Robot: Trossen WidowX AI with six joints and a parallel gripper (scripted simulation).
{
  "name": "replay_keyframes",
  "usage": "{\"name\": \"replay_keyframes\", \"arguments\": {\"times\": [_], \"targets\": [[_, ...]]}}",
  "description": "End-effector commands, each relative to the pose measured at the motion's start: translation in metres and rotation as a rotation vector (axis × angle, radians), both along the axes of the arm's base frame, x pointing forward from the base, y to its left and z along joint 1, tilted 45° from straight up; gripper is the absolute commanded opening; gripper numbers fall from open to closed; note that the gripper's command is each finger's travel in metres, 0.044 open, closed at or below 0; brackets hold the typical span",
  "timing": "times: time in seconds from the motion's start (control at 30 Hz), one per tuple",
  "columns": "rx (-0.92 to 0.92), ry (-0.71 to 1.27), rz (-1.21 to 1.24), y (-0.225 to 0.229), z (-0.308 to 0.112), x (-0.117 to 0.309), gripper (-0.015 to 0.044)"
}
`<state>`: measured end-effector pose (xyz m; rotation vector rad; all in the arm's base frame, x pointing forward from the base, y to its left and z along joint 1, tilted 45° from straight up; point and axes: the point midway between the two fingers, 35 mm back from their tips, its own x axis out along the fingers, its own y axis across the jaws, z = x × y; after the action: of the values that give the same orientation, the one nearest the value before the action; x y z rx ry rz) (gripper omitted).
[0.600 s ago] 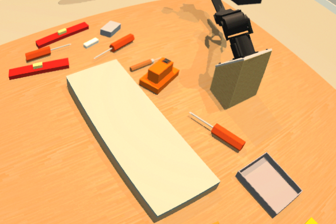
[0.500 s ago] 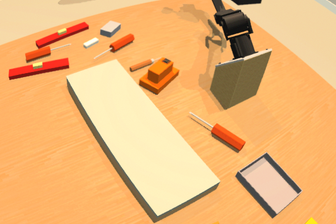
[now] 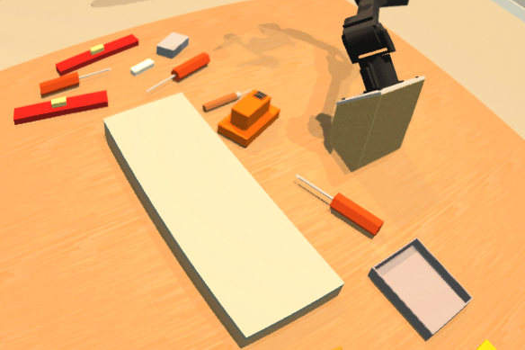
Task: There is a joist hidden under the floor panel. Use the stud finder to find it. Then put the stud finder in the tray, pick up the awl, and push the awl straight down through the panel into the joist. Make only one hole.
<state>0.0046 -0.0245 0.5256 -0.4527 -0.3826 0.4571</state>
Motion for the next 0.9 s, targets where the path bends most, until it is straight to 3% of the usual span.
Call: {"name": "replay_keyframes", "arguments": {"times": [0.0,0.17,0.37,0.57,0.87], "targets": [[-0.11,0.098,-0.146,0.029,-0.02,0.053,0.044],[-0.254,0.246,-0.328,0.049,-0.063,0.125,0.044],[-0.419,0.445,-0.529,0.043,-0.136,0.198,0.044],[-0.596,0.604,-0.637,0.021,-0.201,0.228,0.044],[-0.766,0.97,-0.843,-0.043,-0.34,0.247,0.044]]}}
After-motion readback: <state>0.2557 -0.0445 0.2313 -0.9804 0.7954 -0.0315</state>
